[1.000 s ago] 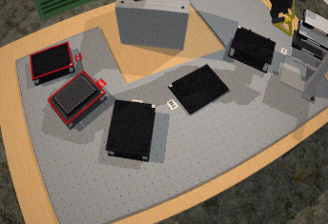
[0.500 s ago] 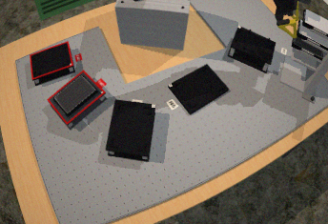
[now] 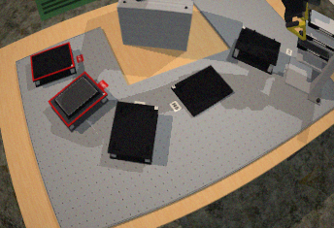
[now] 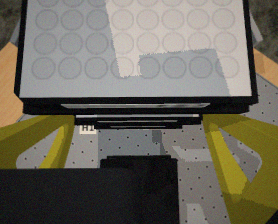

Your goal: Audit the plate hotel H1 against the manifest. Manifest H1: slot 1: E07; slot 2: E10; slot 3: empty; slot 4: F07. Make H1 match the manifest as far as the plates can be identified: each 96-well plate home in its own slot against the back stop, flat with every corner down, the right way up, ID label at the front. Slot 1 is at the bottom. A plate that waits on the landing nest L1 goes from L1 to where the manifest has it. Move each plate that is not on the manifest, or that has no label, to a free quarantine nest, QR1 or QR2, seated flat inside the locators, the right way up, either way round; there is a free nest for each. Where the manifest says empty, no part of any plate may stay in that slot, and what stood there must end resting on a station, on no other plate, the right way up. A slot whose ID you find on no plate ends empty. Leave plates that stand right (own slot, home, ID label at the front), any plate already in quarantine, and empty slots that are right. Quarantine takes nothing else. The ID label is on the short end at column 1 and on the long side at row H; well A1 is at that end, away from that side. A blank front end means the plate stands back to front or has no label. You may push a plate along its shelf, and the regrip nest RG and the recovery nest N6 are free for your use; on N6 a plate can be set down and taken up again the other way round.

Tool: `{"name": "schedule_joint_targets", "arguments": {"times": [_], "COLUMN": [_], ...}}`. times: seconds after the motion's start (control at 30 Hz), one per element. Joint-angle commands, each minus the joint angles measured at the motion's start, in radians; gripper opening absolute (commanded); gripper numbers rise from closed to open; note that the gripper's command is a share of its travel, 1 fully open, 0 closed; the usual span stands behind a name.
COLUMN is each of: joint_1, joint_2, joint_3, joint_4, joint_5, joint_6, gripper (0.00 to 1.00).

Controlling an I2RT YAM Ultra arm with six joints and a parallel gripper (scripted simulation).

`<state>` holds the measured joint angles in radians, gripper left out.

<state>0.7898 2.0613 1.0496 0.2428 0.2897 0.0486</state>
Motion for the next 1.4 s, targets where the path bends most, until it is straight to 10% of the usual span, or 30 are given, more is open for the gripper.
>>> {"name": "schedule_joint_targets", "arguments": {"times": [0.0, 0.23, 0.27, 1.37], "joint_1": [0.002, 0.002, 0.002, 0.009], "joint_2": [-0.01, -0.01, -0.01, -0.035], "joint_3": [0.013, 0.013, 0.014, 0.033], "joint_4": [0.003, 0.003, 0.003, -0.015], "joint_5": [-0.001, -0.001, -0.001, 0.0], "joint_6": [-0.003, -0.003, -0.003, -0.007], "gripper": [1.0, 1.0, 0.86, 0.86]}}
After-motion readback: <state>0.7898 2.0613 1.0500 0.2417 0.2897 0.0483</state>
